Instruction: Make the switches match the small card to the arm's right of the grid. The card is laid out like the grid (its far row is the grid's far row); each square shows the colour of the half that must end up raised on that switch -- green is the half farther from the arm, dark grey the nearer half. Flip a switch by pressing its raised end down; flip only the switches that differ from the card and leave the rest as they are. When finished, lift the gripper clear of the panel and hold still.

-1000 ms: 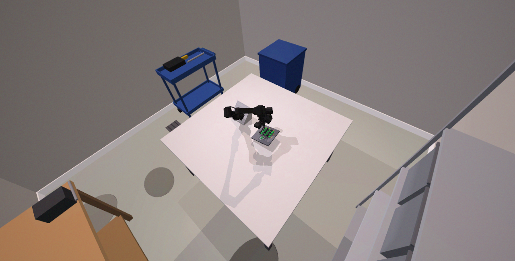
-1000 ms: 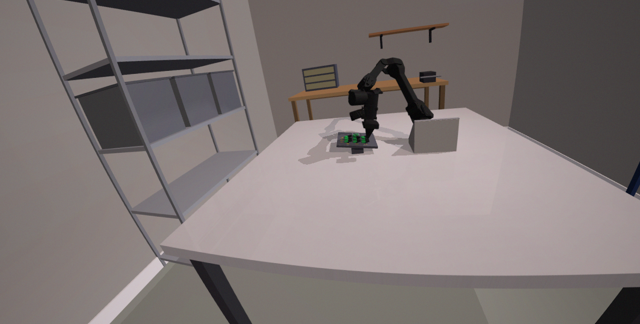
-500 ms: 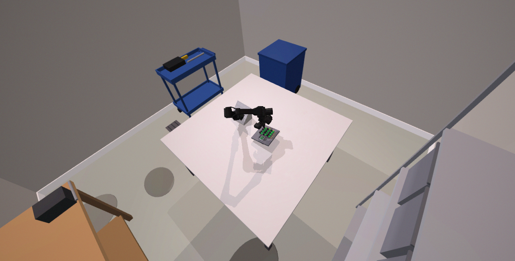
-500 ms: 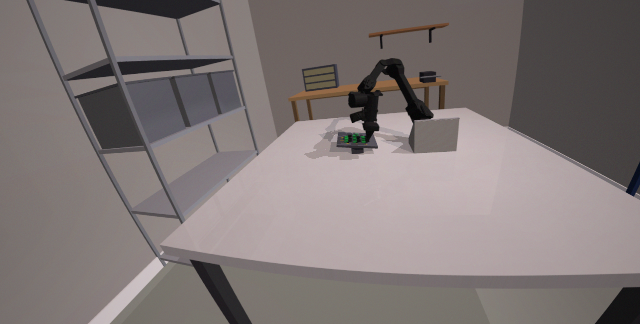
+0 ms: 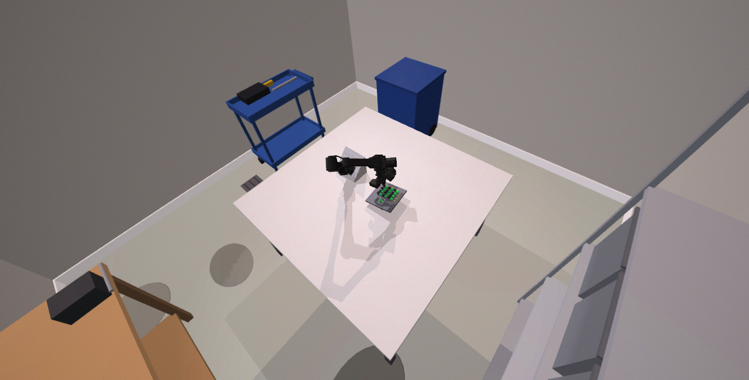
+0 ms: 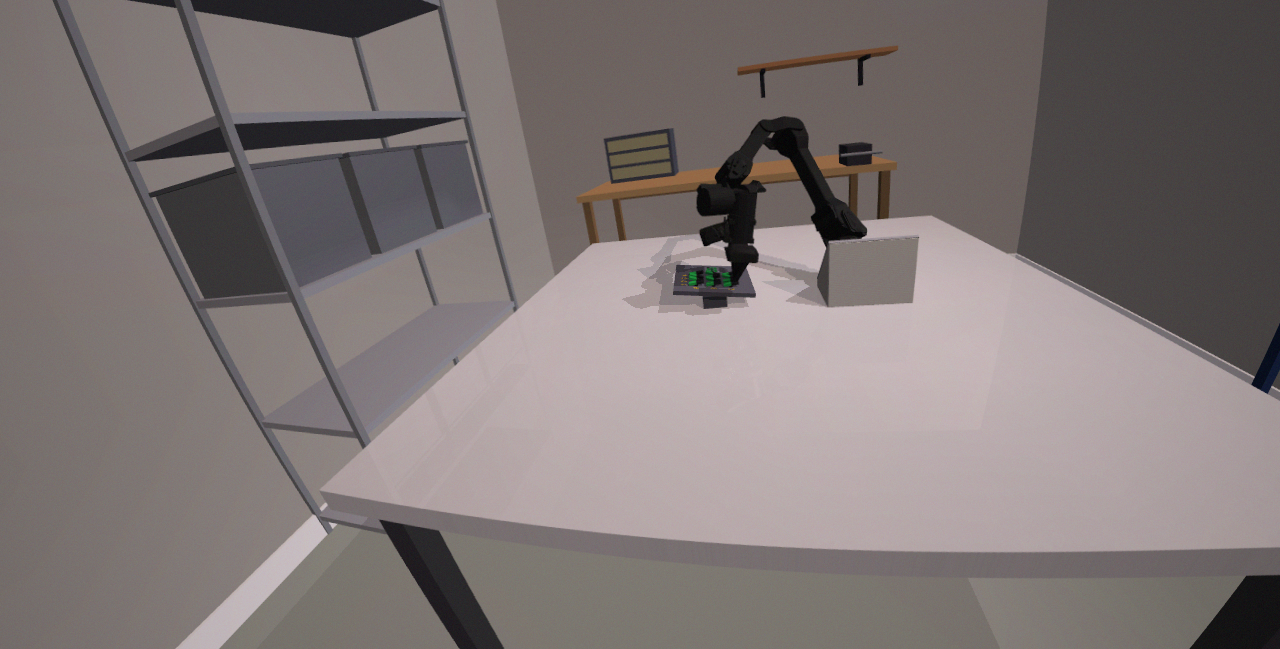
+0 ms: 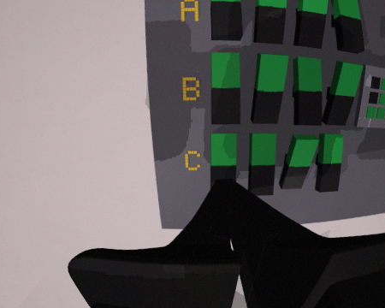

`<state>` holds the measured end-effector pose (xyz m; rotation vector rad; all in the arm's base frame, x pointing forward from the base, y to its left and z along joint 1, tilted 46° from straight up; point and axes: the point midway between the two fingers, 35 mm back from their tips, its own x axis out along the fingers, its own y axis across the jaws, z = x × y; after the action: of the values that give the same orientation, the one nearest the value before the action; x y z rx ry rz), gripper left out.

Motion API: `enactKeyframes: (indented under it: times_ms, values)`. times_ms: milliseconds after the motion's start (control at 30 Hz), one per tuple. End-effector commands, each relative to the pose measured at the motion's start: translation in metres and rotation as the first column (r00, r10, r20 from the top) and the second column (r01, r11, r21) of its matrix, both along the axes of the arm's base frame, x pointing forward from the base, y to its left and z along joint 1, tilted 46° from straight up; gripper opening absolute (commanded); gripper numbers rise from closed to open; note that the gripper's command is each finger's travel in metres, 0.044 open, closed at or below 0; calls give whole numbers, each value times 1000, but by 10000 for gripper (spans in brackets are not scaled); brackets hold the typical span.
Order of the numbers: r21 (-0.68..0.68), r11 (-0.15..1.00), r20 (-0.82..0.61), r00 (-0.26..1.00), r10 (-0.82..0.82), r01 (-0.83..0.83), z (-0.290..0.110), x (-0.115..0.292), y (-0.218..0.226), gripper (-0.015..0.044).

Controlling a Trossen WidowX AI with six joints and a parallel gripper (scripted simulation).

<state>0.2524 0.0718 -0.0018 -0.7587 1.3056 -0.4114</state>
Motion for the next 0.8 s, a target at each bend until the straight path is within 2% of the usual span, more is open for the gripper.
enactKeyframes:
  times_ms: [0, 767]
  values:
    - [-5, 1000, -3, 1000, 6, -6, -1, 0, -1, 0]
    - [-5, 1000, -3, 1000, 6, -6, -3, 1, -3, 0]
